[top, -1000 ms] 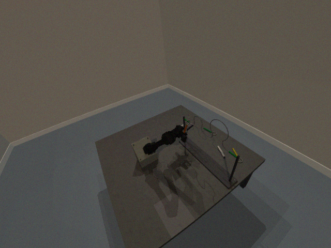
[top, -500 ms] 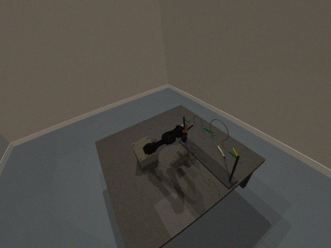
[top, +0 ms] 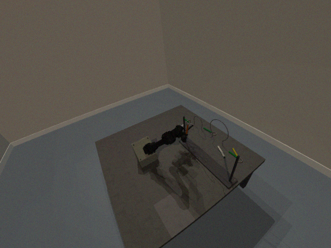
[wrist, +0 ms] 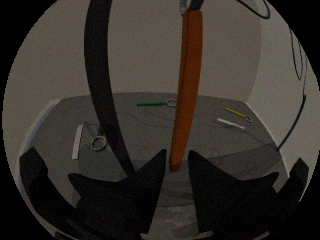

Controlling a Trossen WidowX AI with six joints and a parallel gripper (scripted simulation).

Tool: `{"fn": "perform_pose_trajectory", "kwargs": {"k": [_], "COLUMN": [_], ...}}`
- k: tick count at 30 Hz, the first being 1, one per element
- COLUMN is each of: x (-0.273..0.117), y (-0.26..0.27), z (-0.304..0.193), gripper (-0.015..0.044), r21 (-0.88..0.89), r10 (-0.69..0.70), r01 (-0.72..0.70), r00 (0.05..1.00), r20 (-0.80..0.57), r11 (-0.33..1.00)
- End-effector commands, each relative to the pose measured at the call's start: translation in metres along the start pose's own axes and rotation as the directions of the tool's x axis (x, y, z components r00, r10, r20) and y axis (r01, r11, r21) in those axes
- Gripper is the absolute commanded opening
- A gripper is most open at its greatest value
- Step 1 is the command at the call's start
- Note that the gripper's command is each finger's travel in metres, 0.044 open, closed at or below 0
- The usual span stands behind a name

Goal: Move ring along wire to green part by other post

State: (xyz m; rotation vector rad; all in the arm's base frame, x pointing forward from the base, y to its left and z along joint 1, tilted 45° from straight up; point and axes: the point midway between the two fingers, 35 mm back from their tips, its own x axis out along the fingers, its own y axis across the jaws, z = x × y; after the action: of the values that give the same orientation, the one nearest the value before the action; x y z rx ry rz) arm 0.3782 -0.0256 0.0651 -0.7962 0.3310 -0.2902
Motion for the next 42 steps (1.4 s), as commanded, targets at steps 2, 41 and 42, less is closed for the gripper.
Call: {"fn": "perform_pose_trajectory", "kwargs": {"k": [2, 41, 42], "x": [-0.01, -0.089, -0.095], "y": [0.0, 0.0, 0.0], "z": [0.0, -0.005, -0.006], "gripper": [0.016, 0.0291, 0.0317], "r21": [0.0, -0.009, -0.009], "r10": [-0.001, 0.006, 0.005], "r01": [0.001, -0.006, -0.005], "r00": [1.0, 1.0, 1.0], "r20": [-0.002, 0.001, 0.001], "r11": [1.0, 1.0, 1.0]}}
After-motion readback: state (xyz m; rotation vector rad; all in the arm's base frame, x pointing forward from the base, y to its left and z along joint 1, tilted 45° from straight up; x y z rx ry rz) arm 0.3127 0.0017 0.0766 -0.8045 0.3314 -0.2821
